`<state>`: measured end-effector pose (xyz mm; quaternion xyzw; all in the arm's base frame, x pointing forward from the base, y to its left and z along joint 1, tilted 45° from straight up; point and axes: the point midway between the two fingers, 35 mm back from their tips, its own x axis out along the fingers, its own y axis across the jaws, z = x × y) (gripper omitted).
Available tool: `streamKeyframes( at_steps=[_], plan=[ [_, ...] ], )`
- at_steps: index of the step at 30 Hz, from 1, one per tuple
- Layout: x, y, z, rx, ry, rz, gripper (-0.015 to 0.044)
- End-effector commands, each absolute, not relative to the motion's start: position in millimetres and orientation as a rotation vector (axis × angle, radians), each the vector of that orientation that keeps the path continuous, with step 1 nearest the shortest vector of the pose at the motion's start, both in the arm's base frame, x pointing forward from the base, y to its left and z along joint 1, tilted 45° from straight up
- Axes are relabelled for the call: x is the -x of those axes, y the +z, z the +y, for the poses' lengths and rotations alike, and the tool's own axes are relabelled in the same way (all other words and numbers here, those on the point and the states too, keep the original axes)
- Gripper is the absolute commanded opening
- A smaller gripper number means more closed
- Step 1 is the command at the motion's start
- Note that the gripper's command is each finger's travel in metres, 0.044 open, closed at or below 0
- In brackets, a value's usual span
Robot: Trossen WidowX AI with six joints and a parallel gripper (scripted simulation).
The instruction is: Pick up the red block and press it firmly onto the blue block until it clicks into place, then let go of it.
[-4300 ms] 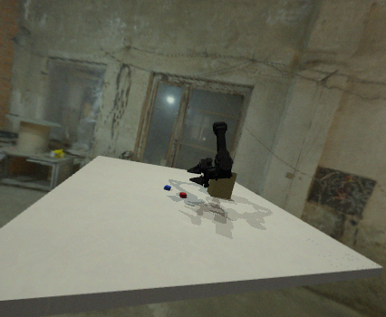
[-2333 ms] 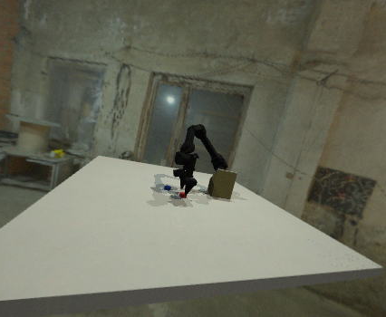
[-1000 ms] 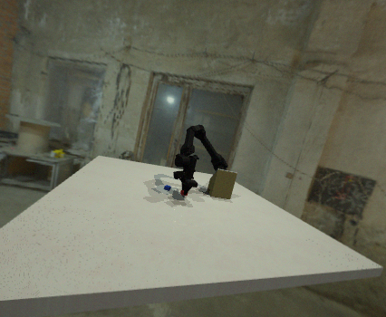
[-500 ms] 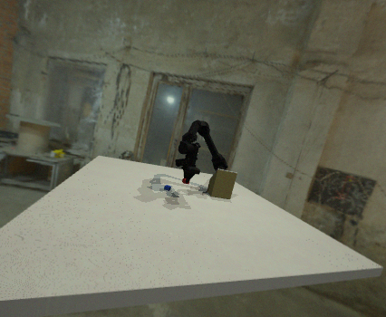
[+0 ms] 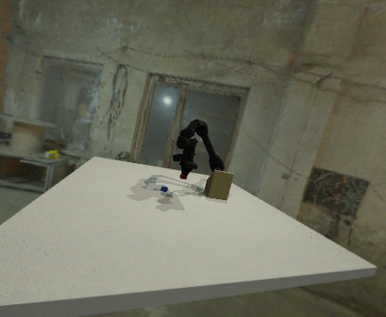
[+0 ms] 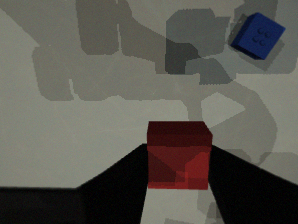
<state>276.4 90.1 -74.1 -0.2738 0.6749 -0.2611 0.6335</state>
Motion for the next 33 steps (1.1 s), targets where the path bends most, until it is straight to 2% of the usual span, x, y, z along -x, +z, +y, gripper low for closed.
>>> streamKeyframes(
  at_steps=[1, 25, 33],
  plan=[
    [-287, -71, 82, 0.575, -0.626, 1.522, 0.0],
    [-344, -53, -11, 0.265, -0.925, 1.325, 0.0],
    [-345, -55, -16, 0.257, -0.934, 1.318, 0.0]
  ],
)
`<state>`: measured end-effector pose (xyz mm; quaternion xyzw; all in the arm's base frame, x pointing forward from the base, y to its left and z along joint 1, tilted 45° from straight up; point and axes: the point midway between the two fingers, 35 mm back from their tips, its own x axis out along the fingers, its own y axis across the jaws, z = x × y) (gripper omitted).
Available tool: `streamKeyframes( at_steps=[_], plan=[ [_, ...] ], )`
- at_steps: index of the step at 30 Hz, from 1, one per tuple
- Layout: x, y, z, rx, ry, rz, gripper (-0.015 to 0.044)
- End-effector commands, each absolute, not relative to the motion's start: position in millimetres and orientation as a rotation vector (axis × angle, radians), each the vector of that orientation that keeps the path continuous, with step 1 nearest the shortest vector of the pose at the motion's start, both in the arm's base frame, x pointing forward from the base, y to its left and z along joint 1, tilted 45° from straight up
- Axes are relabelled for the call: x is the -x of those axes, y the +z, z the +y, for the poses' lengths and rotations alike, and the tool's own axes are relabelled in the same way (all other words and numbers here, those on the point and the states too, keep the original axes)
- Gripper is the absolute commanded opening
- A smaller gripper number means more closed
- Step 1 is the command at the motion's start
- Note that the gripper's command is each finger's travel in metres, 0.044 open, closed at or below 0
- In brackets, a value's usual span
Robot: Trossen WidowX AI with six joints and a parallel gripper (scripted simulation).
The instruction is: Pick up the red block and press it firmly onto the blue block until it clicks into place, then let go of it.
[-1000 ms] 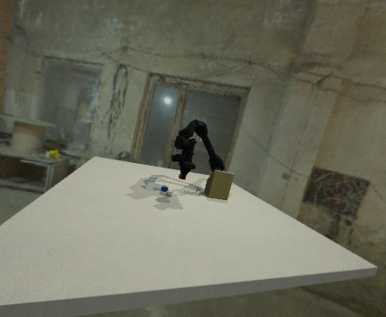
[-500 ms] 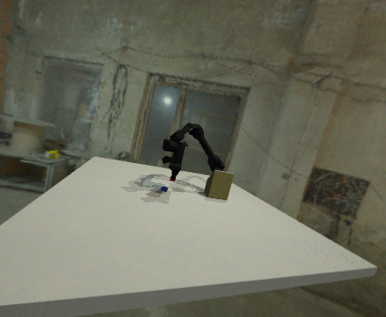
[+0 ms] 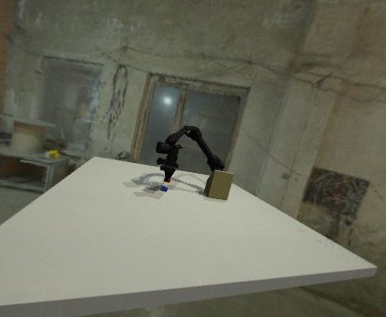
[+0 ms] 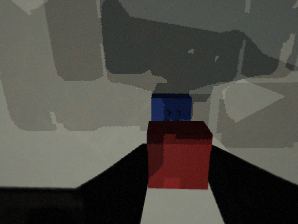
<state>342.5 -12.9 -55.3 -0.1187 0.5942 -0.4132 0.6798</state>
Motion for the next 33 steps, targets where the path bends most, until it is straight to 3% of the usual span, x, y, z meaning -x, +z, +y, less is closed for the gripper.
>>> streamKeyframes(
  at_steps=[1, 33],
  plan=[
    [-346, -58, -19, 0.257, -0.934, 1.318, 0.0],
    [-345, -81, -42, 0.259, -0.935, 1.318, 0.0]
  ],
)
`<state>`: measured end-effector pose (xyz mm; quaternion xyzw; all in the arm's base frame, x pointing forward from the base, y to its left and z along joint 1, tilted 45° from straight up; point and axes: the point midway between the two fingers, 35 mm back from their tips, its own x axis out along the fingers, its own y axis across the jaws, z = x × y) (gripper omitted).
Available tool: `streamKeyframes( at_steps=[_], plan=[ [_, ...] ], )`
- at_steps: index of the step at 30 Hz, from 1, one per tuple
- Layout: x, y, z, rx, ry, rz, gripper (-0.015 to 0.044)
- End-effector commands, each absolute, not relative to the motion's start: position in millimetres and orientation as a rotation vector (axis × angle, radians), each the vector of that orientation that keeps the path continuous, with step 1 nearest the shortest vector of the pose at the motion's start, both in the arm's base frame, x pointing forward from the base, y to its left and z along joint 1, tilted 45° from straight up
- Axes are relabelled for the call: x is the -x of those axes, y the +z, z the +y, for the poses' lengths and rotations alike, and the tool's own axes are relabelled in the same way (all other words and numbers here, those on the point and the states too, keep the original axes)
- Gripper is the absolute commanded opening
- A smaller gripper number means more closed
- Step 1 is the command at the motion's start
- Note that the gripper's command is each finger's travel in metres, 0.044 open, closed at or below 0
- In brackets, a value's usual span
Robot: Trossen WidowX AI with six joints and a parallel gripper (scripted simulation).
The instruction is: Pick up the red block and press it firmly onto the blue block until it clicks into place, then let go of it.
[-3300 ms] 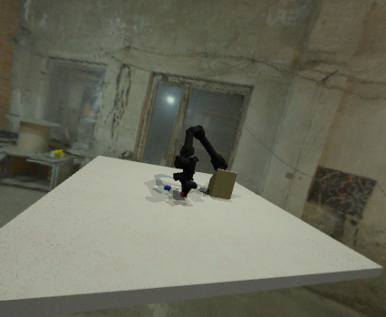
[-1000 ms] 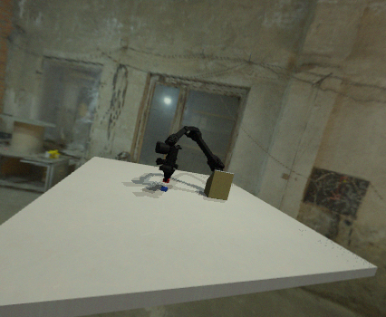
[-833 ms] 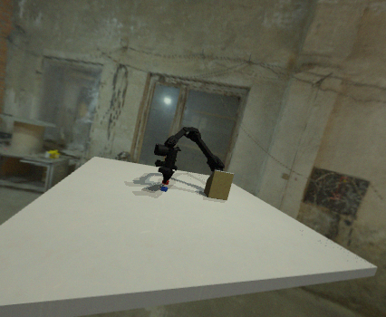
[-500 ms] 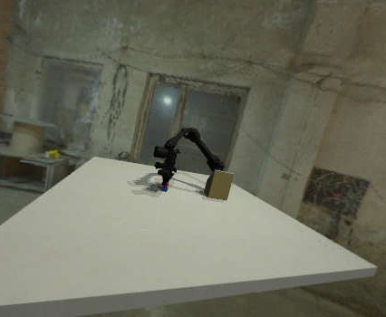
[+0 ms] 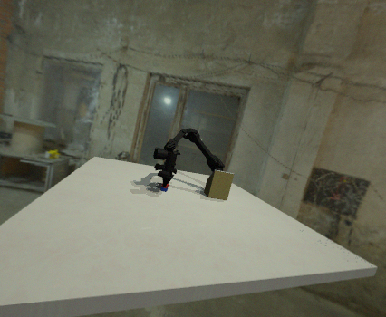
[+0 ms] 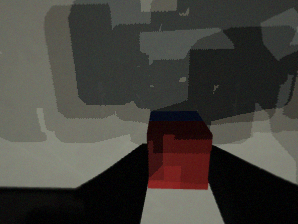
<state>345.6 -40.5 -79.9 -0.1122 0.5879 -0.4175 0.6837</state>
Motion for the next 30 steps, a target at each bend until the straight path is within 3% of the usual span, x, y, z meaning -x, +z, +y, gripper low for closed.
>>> streamKeyframes(
  at_steps=[1, 17, 25, 30],
  plan=[
    [-345.4, -81.1, -41.7, 0.259, -0.935, 1.318, 0.0],
    [-345.3, -81.8, -42.1, 0.253, -0.934, 1.319, 0.0],
    [-345.3, -81.8, -42.1, 0.253, -0.934, 1.319, 0.021],
    [-345.3, -81.8, -42.1, 0.253, -0.934, 1.319, 0.022]
  ],
)
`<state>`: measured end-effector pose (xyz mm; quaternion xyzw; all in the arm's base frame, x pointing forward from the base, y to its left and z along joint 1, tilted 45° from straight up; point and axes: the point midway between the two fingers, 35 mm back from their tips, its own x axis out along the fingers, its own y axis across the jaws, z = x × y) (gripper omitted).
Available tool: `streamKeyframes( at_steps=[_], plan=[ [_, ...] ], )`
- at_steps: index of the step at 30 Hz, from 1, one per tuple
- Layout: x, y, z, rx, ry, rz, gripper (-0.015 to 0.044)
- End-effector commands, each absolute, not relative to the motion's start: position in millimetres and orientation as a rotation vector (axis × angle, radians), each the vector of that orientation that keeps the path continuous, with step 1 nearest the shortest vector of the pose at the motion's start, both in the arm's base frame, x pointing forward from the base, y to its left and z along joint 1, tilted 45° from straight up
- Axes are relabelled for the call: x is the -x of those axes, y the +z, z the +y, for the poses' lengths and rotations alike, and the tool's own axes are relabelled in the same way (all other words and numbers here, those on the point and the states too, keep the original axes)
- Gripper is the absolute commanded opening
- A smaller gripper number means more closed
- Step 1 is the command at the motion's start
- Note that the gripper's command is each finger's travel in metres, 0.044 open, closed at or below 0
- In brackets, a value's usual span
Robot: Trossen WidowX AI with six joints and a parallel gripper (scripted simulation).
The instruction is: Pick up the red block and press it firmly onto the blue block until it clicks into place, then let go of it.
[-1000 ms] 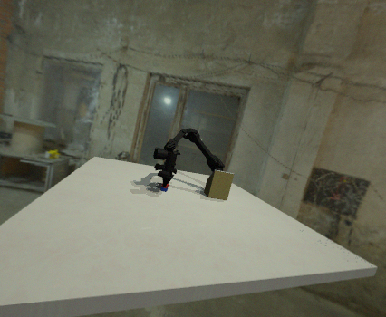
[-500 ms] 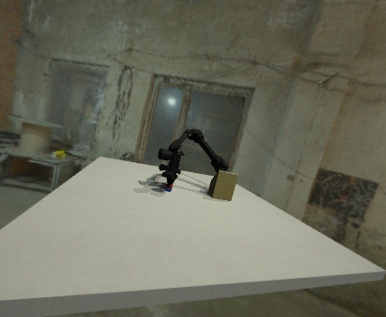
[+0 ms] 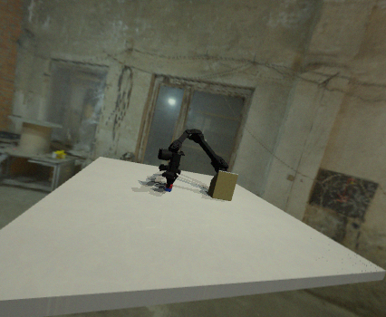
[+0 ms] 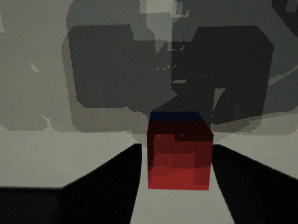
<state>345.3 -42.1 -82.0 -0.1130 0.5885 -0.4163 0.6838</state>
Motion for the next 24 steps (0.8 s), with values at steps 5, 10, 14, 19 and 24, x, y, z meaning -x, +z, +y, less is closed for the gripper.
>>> streamKeyframes(
  at_steps=[5, 10, 14, 19, 24],
  plan=[
    [-347, -75, -34, 0.252, -0.933, 1.319, 0.022],
    [-350, -19, 22, 0.254, -0.931, 1.32, 0.022],
    [-349, -12, 31, 0.256, -0.932, 1.32, 0.022],
    [-349, -13, 32, 0.256, -0.932, 1.32, 0.022],
    [-349, -13, 32, 0.256, -0.932, 1.32, 0.022]
  ],
)
